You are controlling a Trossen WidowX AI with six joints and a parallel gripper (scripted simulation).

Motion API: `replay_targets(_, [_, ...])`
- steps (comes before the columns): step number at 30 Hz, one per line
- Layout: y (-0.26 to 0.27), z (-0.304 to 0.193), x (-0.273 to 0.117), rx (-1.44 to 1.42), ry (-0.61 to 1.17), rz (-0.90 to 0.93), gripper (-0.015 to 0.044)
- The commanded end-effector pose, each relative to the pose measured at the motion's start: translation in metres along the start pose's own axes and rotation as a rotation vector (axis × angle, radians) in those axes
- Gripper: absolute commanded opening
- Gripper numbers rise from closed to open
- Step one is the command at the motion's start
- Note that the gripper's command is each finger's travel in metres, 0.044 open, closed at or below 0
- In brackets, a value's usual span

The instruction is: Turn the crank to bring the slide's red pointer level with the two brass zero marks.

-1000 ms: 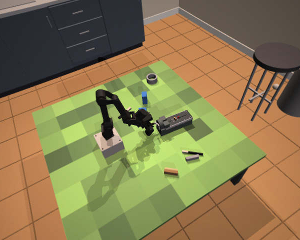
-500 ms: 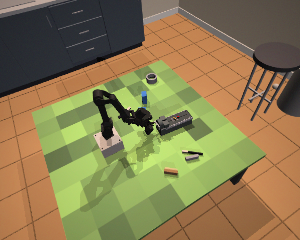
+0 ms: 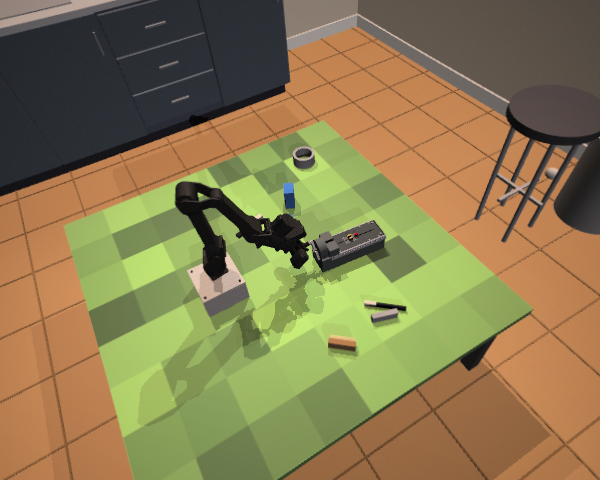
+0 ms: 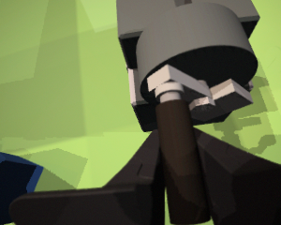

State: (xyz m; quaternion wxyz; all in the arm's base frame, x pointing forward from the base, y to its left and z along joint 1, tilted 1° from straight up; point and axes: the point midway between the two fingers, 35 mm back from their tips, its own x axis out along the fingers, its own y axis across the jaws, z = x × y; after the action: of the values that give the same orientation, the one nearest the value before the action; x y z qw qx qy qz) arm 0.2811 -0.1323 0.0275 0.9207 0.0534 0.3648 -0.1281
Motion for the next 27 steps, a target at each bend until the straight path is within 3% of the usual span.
replay_targets(1, [-0.006,0.004,-0.005,-0.005,-0.007,-0.005,0.0])
replay_targets(27, [-0.028,0.006,-0.006,-0.006,-0.007,-0.006,0.0])
